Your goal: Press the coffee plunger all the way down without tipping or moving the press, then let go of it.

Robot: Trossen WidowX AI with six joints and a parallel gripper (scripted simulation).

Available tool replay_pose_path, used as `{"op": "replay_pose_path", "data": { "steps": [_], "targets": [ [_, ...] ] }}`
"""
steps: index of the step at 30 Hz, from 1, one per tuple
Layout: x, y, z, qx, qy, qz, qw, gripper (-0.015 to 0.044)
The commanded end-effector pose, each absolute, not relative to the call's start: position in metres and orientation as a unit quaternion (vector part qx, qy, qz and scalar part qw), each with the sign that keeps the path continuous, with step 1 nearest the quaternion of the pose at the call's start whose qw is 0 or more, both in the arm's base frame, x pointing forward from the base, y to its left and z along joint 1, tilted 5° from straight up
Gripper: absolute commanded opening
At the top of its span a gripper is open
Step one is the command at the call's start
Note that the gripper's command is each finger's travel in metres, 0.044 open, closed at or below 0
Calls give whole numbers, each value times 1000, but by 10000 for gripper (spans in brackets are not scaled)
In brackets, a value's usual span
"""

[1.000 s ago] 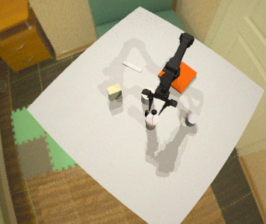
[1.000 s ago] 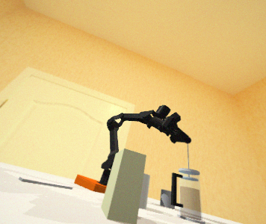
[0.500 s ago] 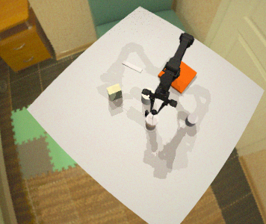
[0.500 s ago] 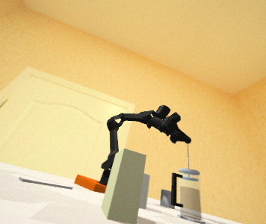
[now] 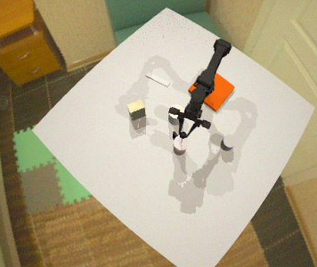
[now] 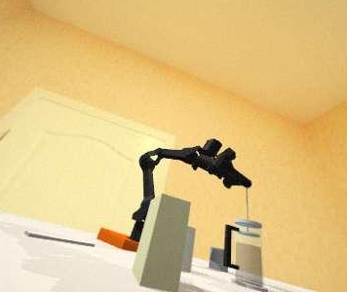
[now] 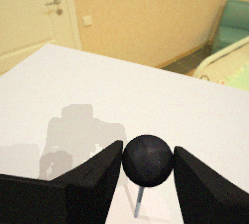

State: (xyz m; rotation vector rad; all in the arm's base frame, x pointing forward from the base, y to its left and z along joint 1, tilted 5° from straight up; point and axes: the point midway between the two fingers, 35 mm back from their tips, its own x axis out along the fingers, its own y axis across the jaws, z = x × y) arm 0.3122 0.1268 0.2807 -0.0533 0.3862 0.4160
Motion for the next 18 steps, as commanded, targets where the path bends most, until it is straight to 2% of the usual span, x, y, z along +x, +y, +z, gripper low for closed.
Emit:
{"op": "replay_pose_path", "data": {
  "steps": [1, 18],
  "targets": [
    [314, 127, 260, -28, 210, 203, 956, 127],
    [319, 131, 232, -28, 210, 203, 956, 127]
  ]
}}
